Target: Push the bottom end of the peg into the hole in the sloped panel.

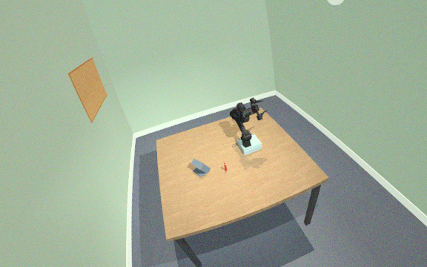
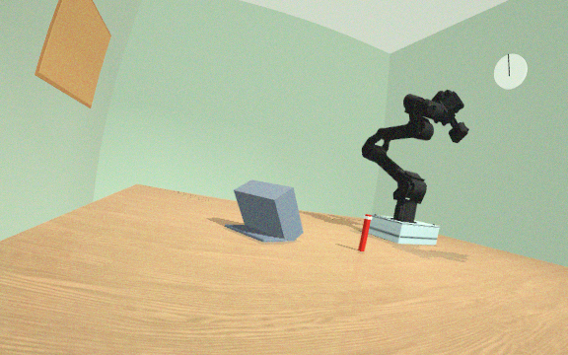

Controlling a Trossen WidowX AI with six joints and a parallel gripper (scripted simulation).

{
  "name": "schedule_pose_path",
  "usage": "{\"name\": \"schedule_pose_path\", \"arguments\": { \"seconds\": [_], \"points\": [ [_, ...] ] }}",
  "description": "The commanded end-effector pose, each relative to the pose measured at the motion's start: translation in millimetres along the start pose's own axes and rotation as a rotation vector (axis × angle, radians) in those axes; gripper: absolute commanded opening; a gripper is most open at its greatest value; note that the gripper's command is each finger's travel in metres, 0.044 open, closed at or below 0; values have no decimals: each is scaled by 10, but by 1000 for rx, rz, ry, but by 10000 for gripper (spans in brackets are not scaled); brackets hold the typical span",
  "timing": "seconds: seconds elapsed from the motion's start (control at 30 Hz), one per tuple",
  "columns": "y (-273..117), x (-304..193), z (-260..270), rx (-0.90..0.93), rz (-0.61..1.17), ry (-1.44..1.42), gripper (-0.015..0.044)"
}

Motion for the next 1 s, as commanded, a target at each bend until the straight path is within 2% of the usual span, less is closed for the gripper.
{"name": "schedule_pose_path", "arguments": {
  "seconds": [0.0,0.03,0.5,0.97],
  "points": [
    [-1,10,-2,0,-4,3,426],
    [-2,41,-9,-1,-14,14,440],
    [-199,889,-324,-28,-337,287,440],
    [-703,1605,-842,-89,-705,549,440]
  ]
}}
Point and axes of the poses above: the point midway between the two fingers, 35 mm back from their tips, its own y axis out along the fingers, its own z axis across the jaws, x = y × z, the point moved 1 cm from there along -y, back along the fingers, and after that the axes turned 2 degrees about -y, right-handed, at the moved point
